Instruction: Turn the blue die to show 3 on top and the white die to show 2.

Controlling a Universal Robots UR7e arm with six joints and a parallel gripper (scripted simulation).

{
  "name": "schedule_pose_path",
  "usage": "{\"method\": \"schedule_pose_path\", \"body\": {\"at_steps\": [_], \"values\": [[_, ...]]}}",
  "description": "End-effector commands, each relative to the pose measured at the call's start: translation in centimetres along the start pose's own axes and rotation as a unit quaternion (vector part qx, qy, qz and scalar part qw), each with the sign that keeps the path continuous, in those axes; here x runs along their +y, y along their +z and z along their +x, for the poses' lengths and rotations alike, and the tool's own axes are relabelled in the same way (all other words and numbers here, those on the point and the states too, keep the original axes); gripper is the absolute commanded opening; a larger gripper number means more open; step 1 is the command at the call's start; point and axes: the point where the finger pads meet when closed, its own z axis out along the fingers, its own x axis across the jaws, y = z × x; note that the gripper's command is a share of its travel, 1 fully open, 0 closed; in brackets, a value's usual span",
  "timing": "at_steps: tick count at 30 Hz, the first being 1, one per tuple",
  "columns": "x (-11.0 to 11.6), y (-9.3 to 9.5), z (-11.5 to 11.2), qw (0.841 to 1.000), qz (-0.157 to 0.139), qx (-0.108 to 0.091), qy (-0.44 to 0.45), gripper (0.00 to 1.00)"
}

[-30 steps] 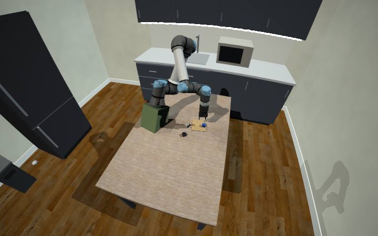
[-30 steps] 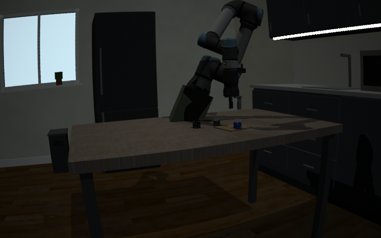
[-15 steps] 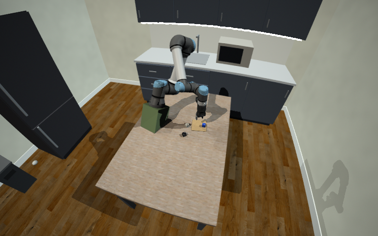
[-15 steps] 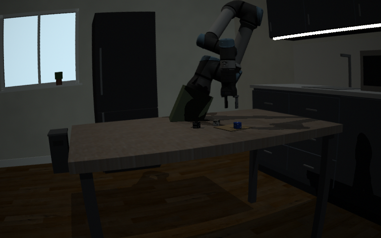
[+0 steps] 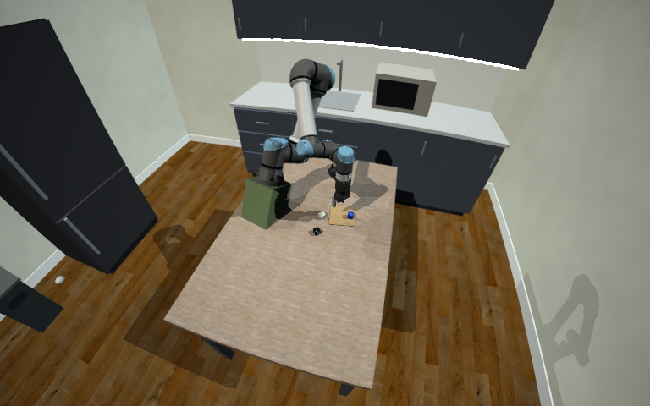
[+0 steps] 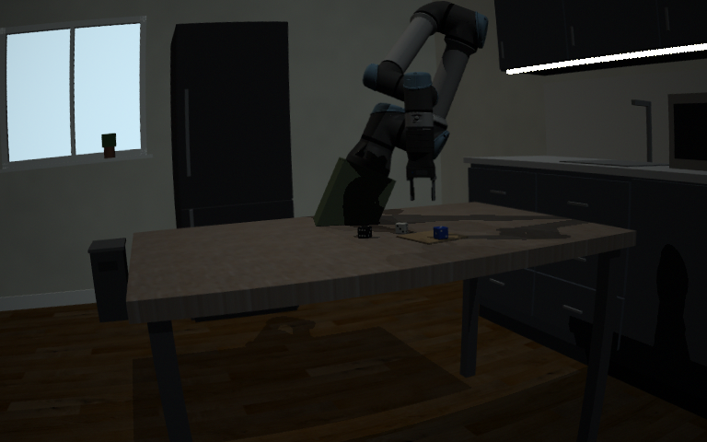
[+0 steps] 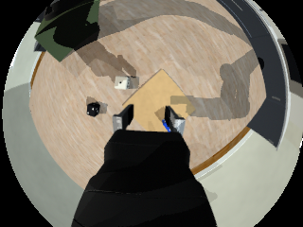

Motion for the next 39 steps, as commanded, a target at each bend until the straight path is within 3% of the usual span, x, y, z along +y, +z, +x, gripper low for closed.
{"method": "schedule_pose_path", "body": {"at_steps": [1,9,24,27,39], "values": [[-0.7,0.0,-1.1,0.996,-0.001,0.0,-0.087,1.0],[-1.2,0.0,-1.8,0.989,-0.001,0.0,-0.151,1.0],[-2.6,0.2,-3.9,0.94,-0.001,0.0,-0.34,1.0],[-2.6,0.2,-4.0,0.939,-0.001,0.0,-0.343,1.0],[-3.5,0.4,-5.4,0.875,-0.001,0.0,-0.485,1.0]]}}
